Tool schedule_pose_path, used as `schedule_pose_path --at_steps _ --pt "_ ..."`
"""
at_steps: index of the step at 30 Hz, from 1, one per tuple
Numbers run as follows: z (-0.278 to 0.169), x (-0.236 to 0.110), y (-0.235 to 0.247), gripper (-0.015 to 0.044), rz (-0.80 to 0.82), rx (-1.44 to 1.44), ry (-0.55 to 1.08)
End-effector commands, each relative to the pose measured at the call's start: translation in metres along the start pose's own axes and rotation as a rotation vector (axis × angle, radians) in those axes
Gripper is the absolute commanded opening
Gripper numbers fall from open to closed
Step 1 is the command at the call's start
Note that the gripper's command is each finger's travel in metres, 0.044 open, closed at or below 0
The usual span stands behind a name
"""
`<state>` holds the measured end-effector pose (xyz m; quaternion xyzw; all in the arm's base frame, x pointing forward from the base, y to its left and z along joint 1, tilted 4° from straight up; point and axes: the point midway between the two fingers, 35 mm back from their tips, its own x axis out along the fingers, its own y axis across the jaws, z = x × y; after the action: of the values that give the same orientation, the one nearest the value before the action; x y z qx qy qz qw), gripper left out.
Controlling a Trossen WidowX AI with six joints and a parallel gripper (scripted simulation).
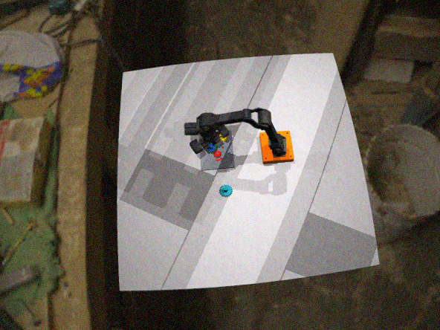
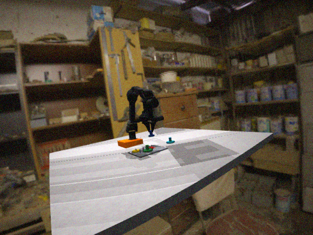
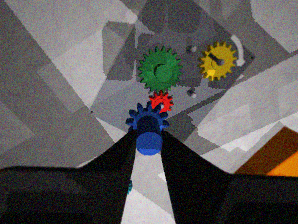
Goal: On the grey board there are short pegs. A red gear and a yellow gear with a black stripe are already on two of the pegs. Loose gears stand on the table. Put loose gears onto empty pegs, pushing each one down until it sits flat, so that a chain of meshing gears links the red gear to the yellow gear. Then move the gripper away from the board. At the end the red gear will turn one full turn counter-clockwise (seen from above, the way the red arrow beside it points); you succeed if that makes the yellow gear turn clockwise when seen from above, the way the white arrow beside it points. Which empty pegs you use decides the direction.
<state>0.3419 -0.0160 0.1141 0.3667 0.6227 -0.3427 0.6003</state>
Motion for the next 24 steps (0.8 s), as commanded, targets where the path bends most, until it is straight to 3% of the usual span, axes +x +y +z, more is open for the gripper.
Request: schedule_pose_path --at_steps 1,24 --pt "0.010 0.005 -0.007 0.0000 -0.009 -0.002 -0.006" --pt "0.057 0.028 -0.040 0.0000 -0.004 -0.009 -0.001"
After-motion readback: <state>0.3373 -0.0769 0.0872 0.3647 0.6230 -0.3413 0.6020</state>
